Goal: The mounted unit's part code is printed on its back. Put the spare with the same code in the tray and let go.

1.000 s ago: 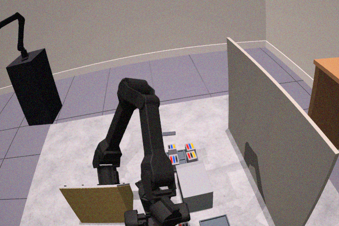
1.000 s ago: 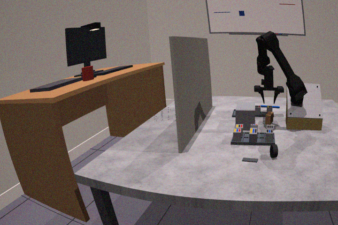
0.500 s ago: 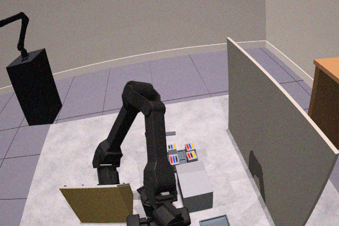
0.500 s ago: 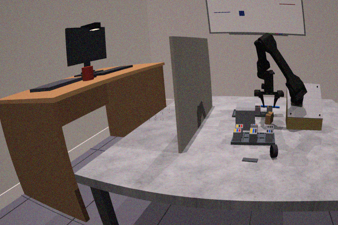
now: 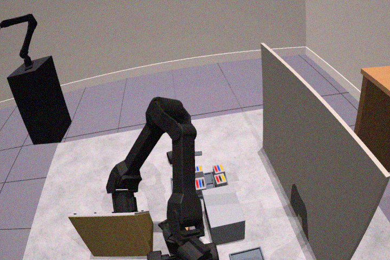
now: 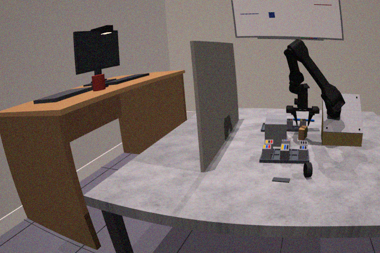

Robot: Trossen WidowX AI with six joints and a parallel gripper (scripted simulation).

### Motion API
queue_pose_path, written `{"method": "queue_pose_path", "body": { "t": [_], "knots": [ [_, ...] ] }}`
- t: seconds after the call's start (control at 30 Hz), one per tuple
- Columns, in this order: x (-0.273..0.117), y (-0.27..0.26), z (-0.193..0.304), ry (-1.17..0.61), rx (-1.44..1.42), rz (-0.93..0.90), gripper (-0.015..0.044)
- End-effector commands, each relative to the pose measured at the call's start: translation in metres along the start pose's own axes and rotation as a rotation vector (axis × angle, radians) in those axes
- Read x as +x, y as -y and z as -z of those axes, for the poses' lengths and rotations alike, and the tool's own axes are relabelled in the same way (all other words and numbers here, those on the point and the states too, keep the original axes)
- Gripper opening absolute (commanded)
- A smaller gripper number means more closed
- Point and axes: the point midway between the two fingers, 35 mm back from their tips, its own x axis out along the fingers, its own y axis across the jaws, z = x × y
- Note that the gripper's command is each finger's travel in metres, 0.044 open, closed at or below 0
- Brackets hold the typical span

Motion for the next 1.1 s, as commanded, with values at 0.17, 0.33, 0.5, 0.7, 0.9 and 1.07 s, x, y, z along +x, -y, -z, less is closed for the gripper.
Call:
{"method": "queue_pose_path", "body": {
  "t": [0.17, 0.33, 0.5, 0.7, 0.9, 1.07],
  "knots": [
    [0.0043, 0.0015, 0.0027, -0.008, 0.007, -0.003, 0.03],
    [0.0036, 0.0016, 0.0016, -0.004, 0.002, 0.002, 0.0248],
    [0.0036, 0.0016, 0.0016, -0.004, 0.002, 0.002, 0.0155],
    [0.0036, 0.0016, 0.0016, -0.004, 0.002, 0.002, 0.0096],
    [0.0036, 0.0016, 0.0016, -0.004, 0.002, 0.002, 0.0],
    [0.0036, 0.0016, 0.0016, -0.004, 0.002, 0.002, 0.0]
  ]
}}
